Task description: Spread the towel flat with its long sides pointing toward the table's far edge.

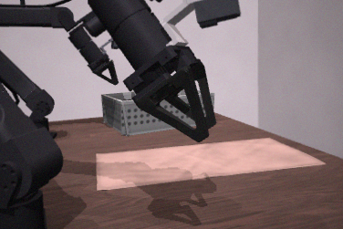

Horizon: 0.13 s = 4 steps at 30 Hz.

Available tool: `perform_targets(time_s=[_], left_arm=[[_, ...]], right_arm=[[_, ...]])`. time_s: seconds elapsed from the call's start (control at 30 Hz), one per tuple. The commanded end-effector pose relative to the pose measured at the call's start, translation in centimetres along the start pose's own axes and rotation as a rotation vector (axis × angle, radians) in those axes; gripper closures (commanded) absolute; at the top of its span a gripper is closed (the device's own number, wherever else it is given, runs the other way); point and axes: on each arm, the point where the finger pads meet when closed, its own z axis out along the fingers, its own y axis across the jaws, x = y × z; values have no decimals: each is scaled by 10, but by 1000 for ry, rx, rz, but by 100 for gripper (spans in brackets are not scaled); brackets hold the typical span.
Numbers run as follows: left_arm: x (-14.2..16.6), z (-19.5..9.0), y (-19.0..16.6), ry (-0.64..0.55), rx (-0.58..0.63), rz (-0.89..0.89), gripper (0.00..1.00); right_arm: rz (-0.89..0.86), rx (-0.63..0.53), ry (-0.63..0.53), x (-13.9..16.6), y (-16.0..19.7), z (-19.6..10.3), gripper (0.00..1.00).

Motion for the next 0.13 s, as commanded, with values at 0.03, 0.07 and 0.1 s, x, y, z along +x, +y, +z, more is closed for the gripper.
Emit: perform_targets(time_s=[0.03,0.07,0.1], left_arm=[[-3,-2,0,-13,4,9,36],[-3,-2,0,-13,4,9,36],[-3,-2,0,-13,4,9,36]], right_arm=[[-10,-15,-55,-14,3,-11,36],[-10,-15,-55,-14,3,-11,36],[-10,-15,-55,-14,3,-11,36]])
